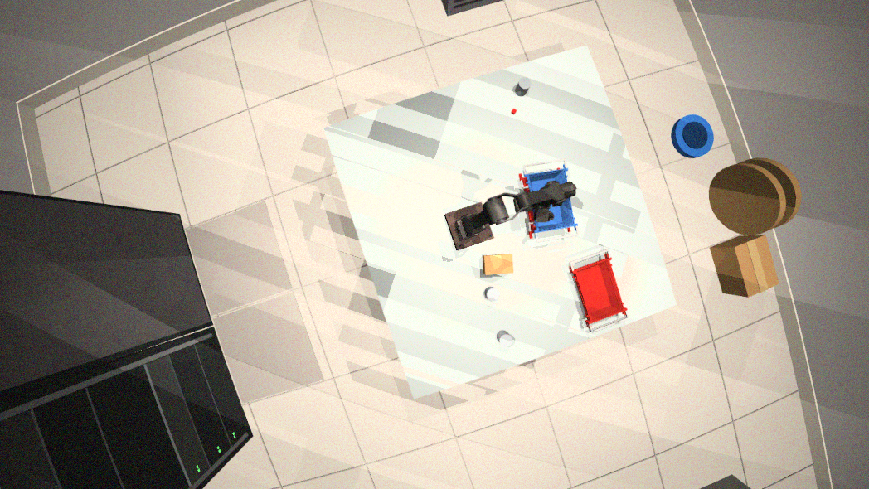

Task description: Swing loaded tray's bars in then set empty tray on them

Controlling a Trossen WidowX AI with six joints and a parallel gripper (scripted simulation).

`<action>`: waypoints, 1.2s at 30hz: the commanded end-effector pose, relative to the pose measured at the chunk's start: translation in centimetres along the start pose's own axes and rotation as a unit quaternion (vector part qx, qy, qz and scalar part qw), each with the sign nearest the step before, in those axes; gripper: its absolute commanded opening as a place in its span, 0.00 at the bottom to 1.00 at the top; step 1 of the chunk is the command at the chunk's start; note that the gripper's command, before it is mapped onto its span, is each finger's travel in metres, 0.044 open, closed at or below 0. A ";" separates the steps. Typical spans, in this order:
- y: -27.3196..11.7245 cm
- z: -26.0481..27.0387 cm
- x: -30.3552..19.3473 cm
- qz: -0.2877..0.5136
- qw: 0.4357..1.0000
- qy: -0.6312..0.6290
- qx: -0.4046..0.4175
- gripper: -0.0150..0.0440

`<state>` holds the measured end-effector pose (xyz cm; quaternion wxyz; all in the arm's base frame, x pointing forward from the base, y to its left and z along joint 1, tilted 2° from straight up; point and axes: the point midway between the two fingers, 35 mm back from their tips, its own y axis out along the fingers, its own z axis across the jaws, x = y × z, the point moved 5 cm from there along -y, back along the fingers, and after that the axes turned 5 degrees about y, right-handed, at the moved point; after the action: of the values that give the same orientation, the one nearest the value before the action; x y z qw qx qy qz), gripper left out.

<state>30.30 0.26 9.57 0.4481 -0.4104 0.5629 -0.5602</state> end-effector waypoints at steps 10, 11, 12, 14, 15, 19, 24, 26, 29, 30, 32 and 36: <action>0.2 -0.2 0.0 0.000 1.000 0.002 -0.005 0.80; 0.2 -0.2 0.0 0.000 1.000 0.002 -0.005 0.83; 0.2 -0.2 0.0 0.000 1.000 0.002 -0.005 0.85; 0.2 -0.2 0.0 0.000 1.000 0.002 -0.005 0.90; 0.2 -0.2 0.0 0.000 1.000 0.002 -0.005 0.93; 0.1 -0.1 0.0 -0.001 1.000 0.000 -0.003 1.00; 0.1 -0.1 0.0 -0.001 1.000 0.000 -0.003 1.00; -0.1 -0.1 0.0 -0.001 1.000 0.000 -0.003 1.00; -1.2 0.1 0.0 -0.001 1.000 0.000 -0.003 1.00; -1.8 0.2 0.0 -0.001 1.000 0.000 -0.003 1.00; -3.0 0.4 -0.1 -0.001 1.000 0.001 -0.004 1.00; -5.5 0.5 -0.1 0.000 1.000 0.001 -0.004 1.00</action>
<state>30.56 0.08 13.24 0.4436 -0.4117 0.5665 -0.5593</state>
